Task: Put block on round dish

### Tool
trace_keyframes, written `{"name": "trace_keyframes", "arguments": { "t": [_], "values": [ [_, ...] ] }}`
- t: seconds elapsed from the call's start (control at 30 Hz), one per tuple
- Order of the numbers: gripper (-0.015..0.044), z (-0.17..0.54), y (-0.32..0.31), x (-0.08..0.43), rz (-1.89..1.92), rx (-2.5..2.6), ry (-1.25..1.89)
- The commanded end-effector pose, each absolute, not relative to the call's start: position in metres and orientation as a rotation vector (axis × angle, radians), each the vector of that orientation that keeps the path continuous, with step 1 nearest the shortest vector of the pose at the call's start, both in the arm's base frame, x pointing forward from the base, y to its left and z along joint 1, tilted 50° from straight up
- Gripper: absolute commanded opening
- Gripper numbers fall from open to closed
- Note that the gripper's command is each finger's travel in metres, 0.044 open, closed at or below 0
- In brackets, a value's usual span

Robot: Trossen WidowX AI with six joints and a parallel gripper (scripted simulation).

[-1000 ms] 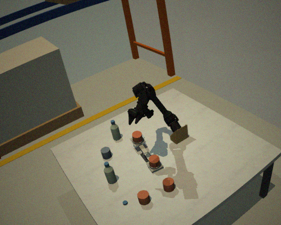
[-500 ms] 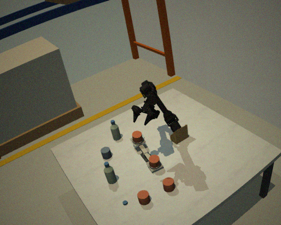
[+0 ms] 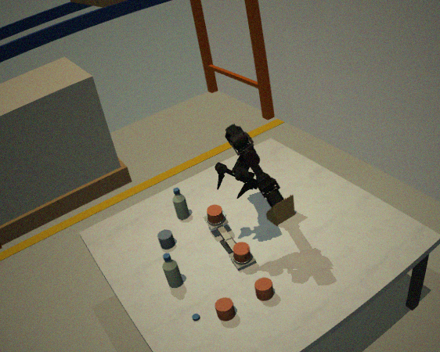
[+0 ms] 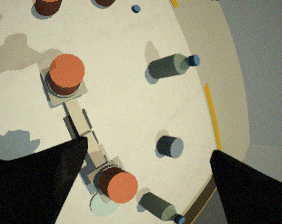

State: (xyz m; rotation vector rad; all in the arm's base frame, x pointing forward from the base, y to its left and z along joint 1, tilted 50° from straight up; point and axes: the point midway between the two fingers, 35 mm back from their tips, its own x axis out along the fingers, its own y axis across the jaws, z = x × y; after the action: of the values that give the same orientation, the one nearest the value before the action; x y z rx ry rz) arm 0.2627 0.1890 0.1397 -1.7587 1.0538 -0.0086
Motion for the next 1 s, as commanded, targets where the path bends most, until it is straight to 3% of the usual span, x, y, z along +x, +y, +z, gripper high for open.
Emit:
{"name": "trace_keyframes", "arguments": {
  "t": [0.0,0.97],
  "values": [
    [0.044,0.137,0.182,0.25,-0.079,-1.632,1.025],
    [0.044,0.111,0.119,0.178,-0.516,-0.751,0.719]
  ]
}}
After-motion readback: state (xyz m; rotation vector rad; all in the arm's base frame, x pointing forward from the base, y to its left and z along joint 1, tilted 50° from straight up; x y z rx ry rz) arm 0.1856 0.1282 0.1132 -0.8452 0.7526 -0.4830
